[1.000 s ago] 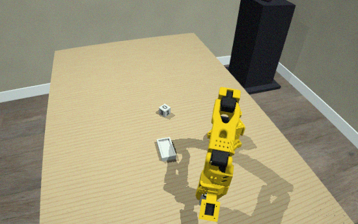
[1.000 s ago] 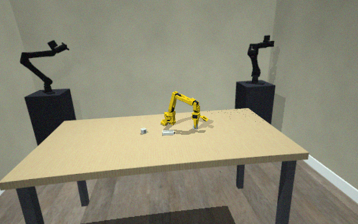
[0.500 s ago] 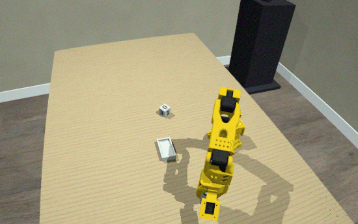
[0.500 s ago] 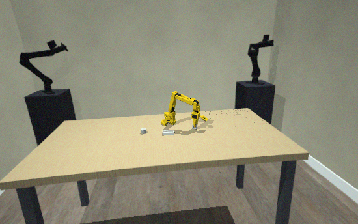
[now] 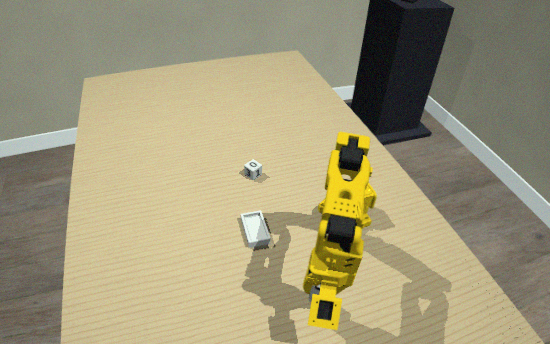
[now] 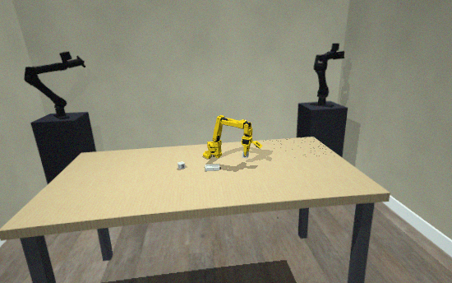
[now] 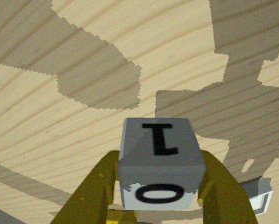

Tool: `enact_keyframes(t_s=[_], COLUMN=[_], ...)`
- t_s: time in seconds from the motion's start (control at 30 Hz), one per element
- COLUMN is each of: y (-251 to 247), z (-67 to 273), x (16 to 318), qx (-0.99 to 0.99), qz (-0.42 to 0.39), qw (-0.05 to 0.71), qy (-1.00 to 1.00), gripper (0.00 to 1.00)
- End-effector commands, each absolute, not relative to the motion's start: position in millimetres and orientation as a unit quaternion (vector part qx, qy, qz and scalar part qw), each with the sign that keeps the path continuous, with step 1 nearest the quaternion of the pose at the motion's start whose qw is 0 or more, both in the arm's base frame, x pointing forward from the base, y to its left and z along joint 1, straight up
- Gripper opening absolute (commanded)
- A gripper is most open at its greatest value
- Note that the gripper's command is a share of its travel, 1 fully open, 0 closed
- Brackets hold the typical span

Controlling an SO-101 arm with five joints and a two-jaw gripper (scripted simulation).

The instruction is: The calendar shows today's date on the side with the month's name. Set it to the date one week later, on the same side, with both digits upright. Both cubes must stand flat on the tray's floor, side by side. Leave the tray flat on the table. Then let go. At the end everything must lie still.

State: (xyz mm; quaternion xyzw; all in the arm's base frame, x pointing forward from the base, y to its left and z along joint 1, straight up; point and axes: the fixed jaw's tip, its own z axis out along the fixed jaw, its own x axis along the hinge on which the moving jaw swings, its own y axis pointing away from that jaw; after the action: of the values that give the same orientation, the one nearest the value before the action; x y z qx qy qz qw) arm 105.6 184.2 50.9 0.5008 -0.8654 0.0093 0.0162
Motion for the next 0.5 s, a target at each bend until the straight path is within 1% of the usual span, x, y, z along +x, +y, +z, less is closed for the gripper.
enact_keyframes(t_s=[0.0, 0.47], y=[191.6, 189.7], z=[71.6, 72.6], x=[108.3, 110.5], qx=[0.501, 0.499], qz=[-0.01, -0.01], qw=[-0.019, -0.019], qy=[-0.865, -0.866], gripper=[0.0, 0.0])
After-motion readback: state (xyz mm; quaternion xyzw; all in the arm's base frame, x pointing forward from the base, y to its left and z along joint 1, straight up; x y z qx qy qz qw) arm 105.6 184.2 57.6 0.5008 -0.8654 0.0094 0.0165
